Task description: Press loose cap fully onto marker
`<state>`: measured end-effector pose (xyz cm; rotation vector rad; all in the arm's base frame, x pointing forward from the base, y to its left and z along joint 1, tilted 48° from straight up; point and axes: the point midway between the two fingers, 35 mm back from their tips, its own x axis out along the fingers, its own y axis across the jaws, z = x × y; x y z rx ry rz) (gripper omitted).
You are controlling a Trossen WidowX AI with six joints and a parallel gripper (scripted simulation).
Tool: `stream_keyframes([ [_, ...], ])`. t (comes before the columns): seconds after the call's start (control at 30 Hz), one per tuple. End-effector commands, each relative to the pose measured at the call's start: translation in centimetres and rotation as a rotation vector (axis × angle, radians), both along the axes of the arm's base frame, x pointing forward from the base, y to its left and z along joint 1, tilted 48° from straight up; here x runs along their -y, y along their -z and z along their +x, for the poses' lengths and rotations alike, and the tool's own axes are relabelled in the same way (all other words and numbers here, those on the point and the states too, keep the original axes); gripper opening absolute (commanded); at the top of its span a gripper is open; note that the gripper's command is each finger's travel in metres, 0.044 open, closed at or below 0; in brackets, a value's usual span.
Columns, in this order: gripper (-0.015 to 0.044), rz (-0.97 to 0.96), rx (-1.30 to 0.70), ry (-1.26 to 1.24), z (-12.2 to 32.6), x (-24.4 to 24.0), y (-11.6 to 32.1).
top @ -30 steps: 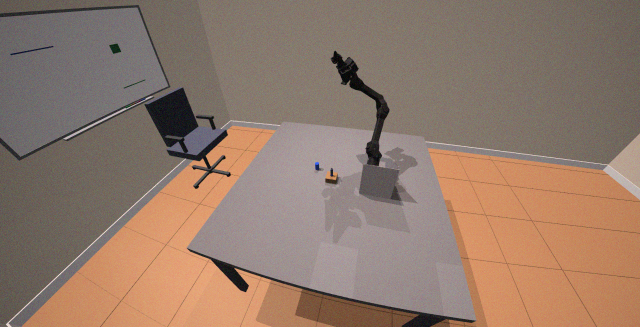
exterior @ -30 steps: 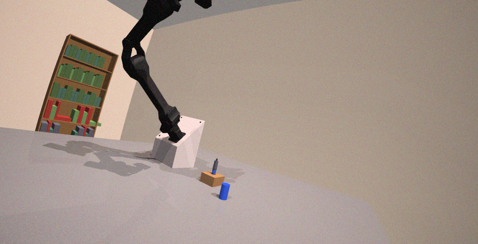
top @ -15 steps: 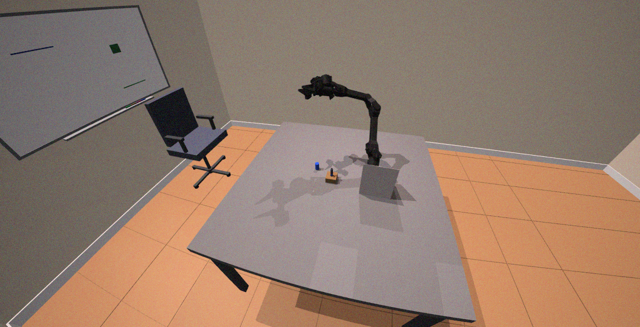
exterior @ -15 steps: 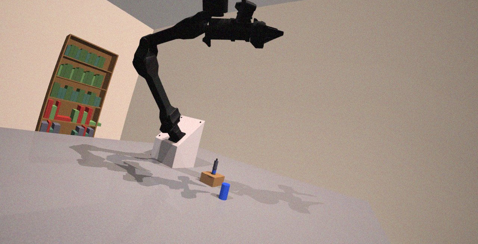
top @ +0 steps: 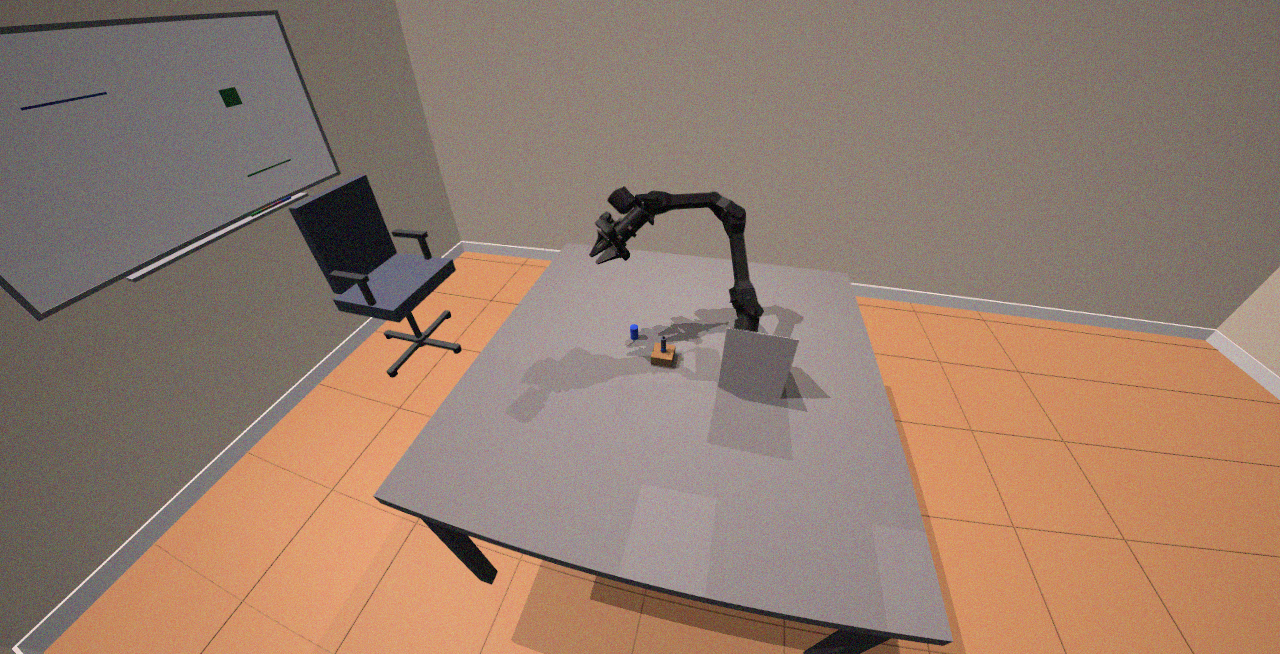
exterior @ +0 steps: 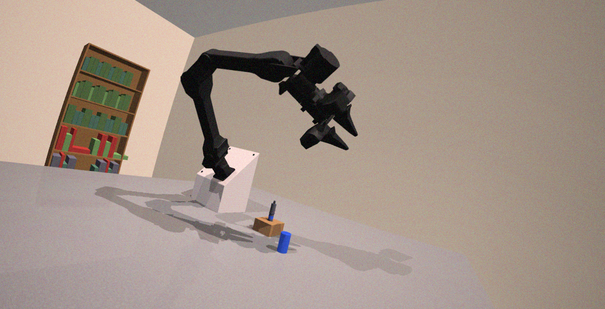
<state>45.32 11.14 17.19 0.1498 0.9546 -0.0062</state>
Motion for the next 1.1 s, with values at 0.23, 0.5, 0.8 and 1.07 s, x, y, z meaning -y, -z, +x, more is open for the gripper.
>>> stream_keyframes([
  [0.23,0.0237,-0.492,-0.362,0.548,-7.4,10.3,10.9],
  [0.5,0.0237,-0.708,-0.398,0.661,-9.3,13.3,11.8],
  [0.8,0.0237,-0.710,-0.397,0.661,-9.2,15.9,14.2],
  [1.07,0.0237,-0.710,-0.397,0.661,-9.1,17.0,15.2],
])
